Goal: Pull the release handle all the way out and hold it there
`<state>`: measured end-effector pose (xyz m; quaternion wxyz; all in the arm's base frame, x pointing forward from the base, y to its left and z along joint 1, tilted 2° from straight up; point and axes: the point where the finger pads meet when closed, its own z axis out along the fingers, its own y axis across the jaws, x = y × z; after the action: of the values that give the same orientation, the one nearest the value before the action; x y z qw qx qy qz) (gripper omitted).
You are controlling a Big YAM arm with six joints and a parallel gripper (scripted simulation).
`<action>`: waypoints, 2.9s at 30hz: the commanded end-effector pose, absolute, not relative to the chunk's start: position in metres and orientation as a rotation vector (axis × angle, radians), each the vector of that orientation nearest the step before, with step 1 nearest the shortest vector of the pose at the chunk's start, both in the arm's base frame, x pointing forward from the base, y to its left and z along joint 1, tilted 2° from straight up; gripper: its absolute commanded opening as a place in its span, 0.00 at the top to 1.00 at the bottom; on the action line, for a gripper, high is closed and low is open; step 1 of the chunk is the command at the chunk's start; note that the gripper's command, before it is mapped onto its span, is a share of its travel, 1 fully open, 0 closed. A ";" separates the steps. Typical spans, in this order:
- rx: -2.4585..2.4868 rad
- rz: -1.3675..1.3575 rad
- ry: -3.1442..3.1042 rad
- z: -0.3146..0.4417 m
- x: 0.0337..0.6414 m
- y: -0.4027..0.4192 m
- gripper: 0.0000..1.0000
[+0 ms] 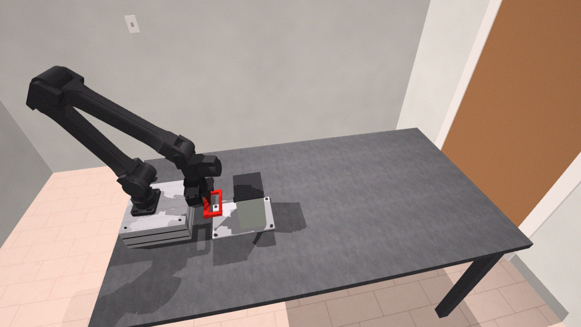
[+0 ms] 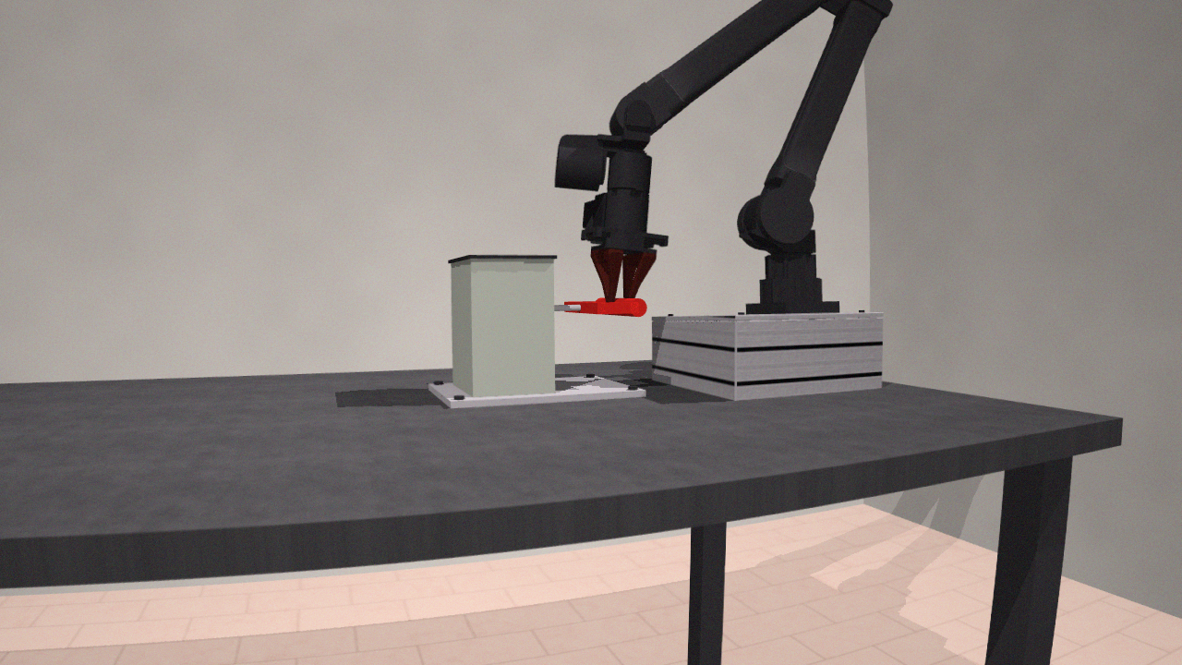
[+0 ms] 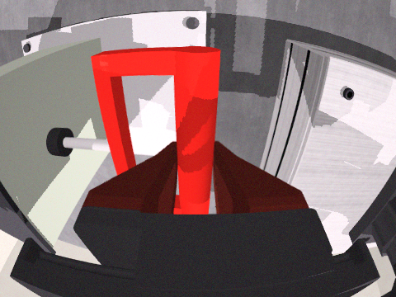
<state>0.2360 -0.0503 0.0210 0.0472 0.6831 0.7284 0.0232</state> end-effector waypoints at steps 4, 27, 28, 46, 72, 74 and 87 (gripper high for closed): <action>2.191 -0.142 2.306 0.012 0.168 -0.053 1.00; 2.191 -0.142 2.306 0.012 0.168 -0.053 1.00; 2.191 -0.142 2.306 0.012 0.168 -0.053 1.00; 2.191 -0.143 2.306 0.012 0.168 -0.053 1.00; 2.146 -0.043 2.269 0.011 0.206 -0.053 1.00; 2.146 -0.043 2.269 0.011 0.206 -0.053 1.00; 2.146 -0.043 2.269 0.011 0.206 -0.053 1.00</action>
<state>0.2392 -0.0503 0.0236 0.0473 0.6825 0.7289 0.0263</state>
